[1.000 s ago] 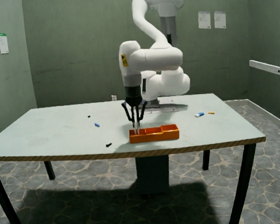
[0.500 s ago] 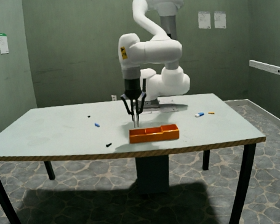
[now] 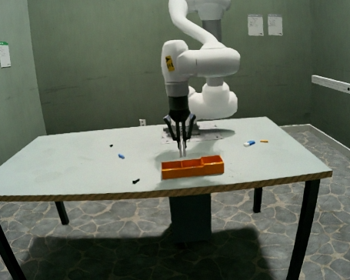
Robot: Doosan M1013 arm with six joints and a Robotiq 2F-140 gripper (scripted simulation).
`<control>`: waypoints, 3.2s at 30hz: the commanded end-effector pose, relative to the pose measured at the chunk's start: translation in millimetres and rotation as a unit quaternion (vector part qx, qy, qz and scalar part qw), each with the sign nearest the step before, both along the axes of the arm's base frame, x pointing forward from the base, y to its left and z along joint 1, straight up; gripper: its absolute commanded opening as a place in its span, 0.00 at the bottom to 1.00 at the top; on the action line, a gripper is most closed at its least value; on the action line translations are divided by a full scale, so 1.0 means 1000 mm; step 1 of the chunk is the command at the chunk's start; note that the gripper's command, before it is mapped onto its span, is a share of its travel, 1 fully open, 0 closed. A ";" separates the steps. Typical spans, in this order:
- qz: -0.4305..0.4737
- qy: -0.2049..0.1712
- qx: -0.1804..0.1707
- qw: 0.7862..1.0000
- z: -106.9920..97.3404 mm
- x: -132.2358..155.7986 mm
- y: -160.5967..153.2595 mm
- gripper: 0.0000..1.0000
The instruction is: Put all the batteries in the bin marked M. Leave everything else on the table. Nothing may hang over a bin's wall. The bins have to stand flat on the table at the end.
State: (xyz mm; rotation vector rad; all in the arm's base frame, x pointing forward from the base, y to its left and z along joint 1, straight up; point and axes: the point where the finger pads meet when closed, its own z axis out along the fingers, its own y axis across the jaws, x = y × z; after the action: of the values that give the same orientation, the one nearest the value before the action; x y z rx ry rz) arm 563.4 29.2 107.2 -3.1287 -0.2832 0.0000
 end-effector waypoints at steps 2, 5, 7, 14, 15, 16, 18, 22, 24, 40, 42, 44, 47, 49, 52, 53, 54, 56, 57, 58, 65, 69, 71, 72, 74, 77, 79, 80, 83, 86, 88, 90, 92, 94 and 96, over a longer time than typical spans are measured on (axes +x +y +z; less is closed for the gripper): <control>0.000 -0.001 0.000 1.000 0.001 -0.002 0.020 0.15; 0.000 -0.001 0.000 1.000 0.001 -0.004 0.033 0.15; 0.000 -0.001 0.000 1.000 0.001 -0.004 0.033 0.15; 0.000 -0.001 0.000 1.000 -0.013 -0.004 0.033 0.15; 0.000 -0.001 0.000 1.000 -0.013 -0.004 0.033 0.15; 0.000 -0.001 0.000 1.000 -0.015 -0.004 0.033 0.15; 0.000 -0.001 0.000 1.000 -0.021 -0.004 0.033 0.15; 0.000 -0.001 0.000 1.000 -0.031 -0.004 0.033 0.15; 0.000 -0.001 0.000 1.000 -0.037 -0.004 0.033 0.15; 0.000 -0.001 0.000 1.000 -0.059 -0.004 0.033 0.15; 0.000 -0.001 0.000 1.000 -0.059 -0.004 0.033 0.15; 0.000 -0.001 0.000 1.000 -0.059 -0.004 0.033 0.15; 0.000 -0.001 0.000 1.000 -0.059 -0.004 0.033 0.15; 0.000 -0.001 0.000 1.000 -0.059 -0.004 0.033 0.15; 0.000 -0.001 0.000 1.000 -0.059 -0.004 0.033 0.15; 0.000 -0.001 0.000 1.000 -0.059 -0.004 0.033 0.15; 0.000 -0.001 0.000 1.000 -0.059 -0.004 0.033 0.15; 0.000 -0.001 0.000 1.000 -0.059 -0.004 0.033 0.15; 0.000 -0.001 0.000 1.000 -0.059 -0.004 0.033 0.15; 0.000 -0.001 0.000 1.000 -0.059 -0.004 0.033 0.15; 0.000 -0.001 0.000 1.000 -0.059 -0.004 0.033 0.15; 0.000 -0.001 0.000 1.000 -0.059 -0.004 0.033 0.15; 0.000 -0.001 0.000 1.000 -0.059 -0.004 0.033 0.15; 0.000 -0.001 0.000 1.000 -0.059 -0.004 0.033 0.15; 0.000 -0.001 0.000 1.000 -0.059 -0.004 0.033 0.15; 0.000 -0.001 0.000 1.000 -0.059 -0.004 0.033 0.15; 0.000 -0.001 0.000 1.000 -0.059 -0.004 0.033 0.15; 0.000 -0.001 0.000 1.000 -0.057 -0.004 0.033 0.15; 0.000 -0.001 0.000 1.000 -0.056 -0.004 0.033 0.15; 0.000 -0.001 0.000 1.000 -0.052 -0.004 0.033 0.15; 0.000 -0.001 0.000 1.000 -0.049 -0.004 0.033 0.15; 0.000 -0.001 0.000 1.000 -0.047 -0.004 0.033 0.15; 0.000 -0.001 0.000 1.000 -0.044 -0.004 0.033 0.15; 0.000 -0.001 0.000 1.000 -0.041 -0.004 0.033 0.15; 0.000 -0.001 0.000 1.000 -0.039 -0.004 0.033 0.15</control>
State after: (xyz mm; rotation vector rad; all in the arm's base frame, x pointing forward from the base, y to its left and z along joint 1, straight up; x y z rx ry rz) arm 558.5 62.5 64.8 -3.1293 -0.2828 0.0000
